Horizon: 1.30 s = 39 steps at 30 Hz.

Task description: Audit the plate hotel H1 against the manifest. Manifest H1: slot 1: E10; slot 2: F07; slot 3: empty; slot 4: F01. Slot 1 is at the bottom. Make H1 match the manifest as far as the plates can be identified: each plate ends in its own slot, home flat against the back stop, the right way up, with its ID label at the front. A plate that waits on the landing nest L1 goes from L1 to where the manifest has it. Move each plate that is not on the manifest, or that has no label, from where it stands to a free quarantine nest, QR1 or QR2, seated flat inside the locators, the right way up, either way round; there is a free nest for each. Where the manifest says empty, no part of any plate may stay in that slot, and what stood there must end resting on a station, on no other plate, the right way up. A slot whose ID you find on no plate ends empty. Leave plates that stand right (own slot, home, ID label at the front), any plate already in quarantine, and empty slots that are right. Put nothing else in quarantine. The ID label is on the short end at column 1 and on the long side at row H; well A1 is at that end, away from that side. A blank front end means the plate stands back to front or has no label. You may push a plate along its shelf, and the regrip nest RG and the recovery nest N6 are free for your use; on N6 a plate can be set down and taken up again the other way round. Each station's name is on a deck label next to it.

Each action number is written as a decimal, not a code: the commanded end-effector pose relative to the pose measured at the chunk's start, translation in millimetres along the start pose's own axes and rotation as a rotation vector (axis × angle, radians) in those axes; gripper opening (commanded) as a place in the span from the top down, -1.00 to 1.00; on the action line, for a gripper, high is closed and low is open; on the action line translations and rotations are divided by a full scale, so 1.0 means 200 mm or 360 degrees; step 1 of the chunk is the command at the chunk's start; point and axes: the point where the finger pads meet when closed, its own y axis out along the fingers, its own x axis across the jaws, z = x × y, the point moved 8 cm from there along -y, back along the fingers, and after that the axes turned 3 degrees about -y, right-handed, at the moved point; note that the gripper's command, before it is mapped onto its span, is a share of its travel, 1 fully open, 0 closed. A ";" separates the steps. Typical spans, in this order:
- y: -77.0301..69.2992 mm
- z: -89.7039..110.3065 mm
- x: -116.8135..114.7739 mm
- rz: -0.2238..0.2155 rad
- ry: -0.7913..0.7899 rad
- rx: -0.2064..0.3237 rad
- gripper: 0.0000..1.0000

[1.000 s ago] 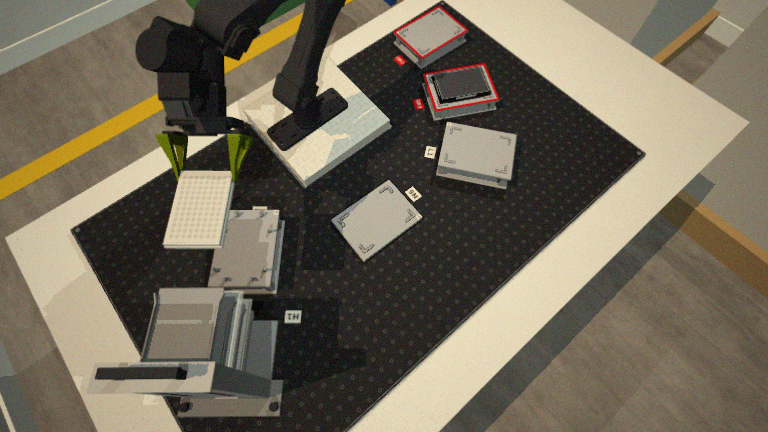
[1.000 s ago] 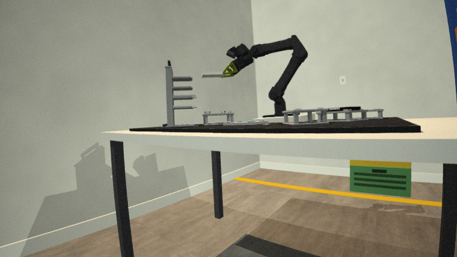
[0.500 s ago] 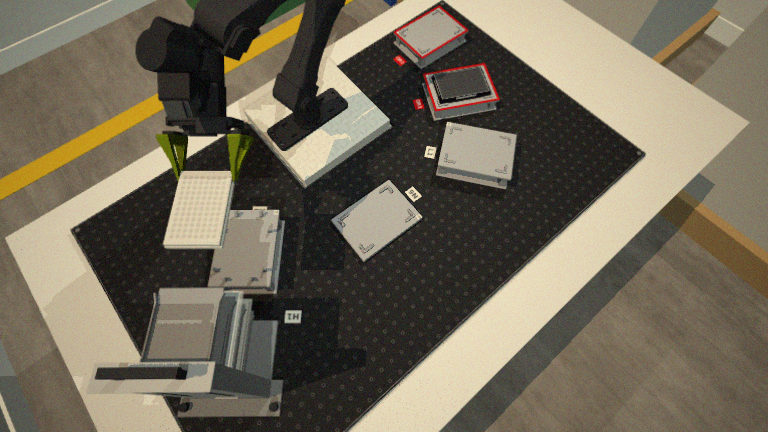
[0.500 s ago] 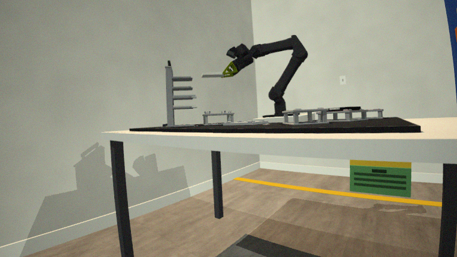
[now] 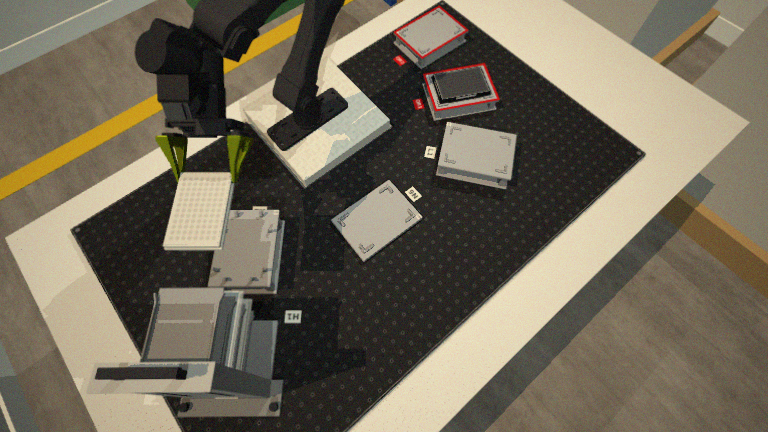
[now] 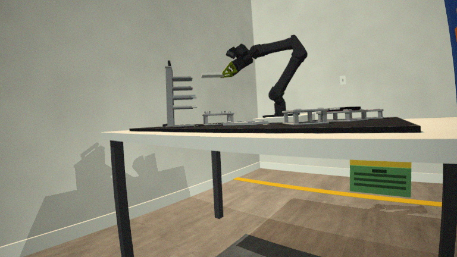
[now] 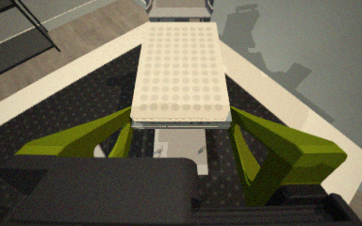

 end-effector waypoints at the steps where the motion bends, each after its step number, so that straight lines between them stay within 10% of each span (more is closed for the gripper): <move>1: 0.00 -0.02 0.00 0.0000 -0.0011 -0.0021 -0.72; 39: 0.14 -0.11 0.00 0.0000 -0.0011 -0.0023 -0.72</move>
